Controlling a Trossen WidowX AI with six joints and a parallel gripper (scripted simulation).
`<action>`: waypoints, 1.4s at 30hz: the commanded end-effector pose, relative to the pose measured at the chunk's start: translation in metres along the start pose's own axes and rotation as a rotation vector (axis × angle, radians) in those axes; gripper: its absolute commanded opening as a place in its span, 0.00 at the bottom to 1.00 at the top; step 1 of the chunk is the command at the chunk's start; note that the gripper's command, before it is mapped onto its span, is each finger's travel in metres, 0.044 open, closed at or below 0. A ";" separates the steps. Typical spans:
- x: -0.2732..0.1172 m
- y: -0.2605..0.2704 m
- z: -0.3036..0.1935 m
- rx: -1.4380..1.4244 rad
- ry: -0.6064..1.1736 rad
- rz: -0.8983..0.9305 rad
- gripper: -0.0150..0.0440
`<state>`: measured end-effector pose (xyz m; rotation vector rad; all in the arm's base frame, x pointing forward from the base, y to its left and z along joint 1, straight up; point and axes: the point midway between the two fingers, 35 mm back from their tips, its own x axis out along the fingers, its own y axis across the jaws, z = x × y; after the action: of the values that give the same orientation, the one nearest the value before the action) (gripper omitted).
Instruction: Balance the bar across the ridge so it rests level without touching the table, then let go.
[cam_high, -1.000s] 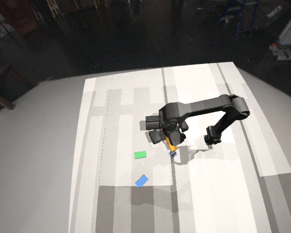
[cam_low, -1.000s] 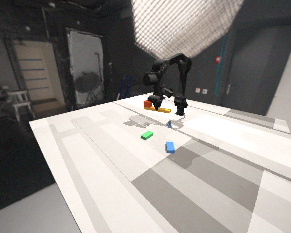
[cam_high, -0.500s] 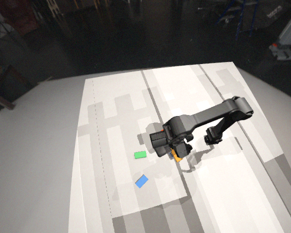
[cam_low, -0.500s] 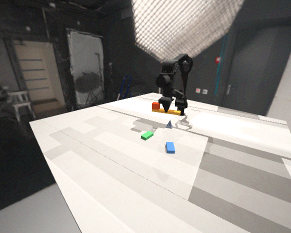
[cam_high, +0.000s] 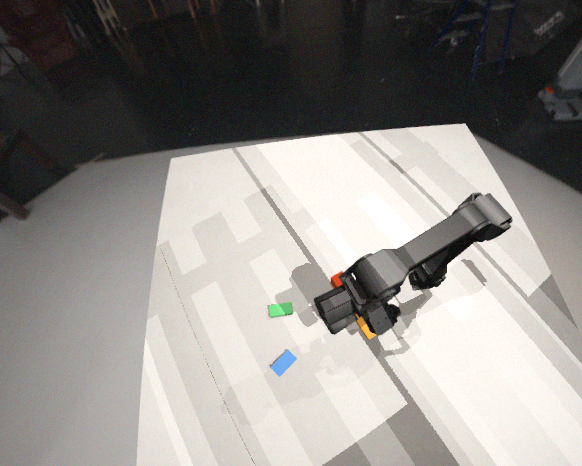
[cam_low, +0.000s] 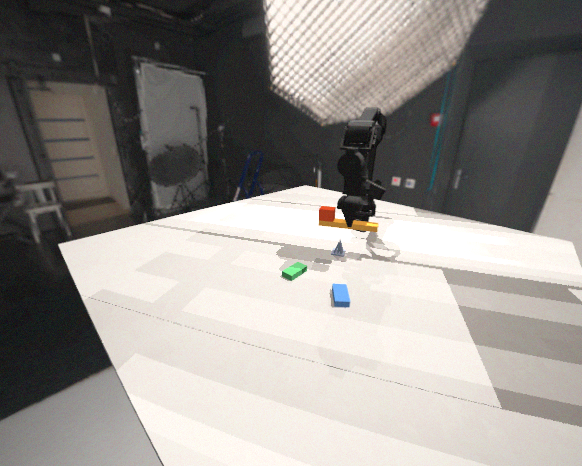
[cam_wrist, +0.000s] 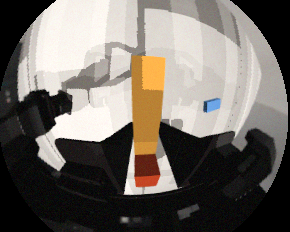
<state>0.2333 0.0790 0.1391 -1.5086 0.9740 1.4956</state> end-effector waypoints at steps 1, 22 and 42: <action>0.001 0.001 0.002 0.003 0.002 -0.011 0.25; 0.035 0.001 0.002 0.002 0.002 -0.011 0.25; 0.040 0.001 0.002 0.002 0.002 -0.011 0.25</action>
<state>0.2317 0.0803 0.0990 -1.5102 0.9679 1.4853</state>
